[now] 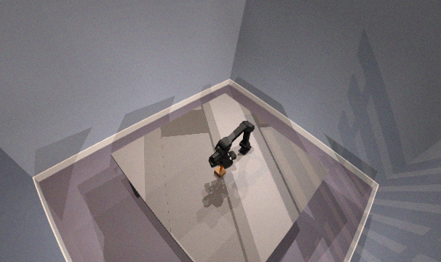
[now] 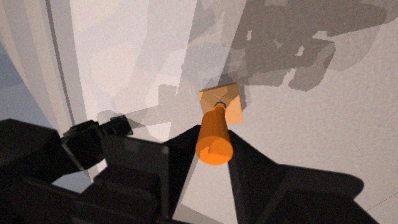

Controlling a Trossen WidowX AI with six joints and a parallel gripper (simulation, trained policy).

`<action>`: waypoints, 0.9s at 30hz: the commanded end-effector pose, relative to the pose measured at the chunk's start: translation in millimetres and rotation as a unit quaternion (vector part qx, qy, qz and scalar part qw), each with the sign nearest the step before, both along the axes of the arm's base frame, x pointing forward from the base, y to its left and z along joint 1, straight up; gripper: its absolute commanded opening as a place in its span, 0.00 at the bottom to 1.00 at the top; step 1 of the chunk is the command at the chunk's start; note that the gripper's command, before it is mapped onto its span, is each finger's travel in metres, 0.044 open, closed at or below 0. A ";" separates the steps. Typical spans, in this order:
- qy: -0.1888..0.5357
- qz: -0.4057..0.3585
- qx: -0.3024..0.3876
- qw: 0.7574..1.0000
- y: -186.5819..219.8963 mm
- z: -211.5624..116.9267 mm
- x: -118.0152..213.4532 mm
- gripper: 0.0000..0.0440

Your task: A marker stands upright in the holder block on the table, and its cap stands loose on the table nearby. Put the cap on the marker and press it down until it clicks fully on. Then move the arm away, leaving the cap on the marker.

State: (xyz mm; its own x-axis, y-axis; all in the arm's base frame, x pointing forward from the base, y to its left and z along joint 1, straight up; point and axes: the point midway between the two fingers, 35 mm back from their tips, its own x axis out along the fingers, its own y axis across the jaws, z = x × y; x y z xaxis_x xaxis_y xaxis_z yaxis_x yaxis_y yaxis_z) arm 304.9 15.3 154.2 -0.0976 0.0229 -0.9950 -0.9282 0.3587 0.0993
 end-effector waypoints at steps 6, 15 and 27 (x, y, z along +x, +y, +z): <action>0.009 0.001 0.007 1.000 0.6 -17.4 -2.1 0.00; 0.019 0.010 0.013 1.000 0.8 -35.4 -4.5 0.00; 0.017 0.036 0.015 0.999 3.3 -57.7 -4.4 0.02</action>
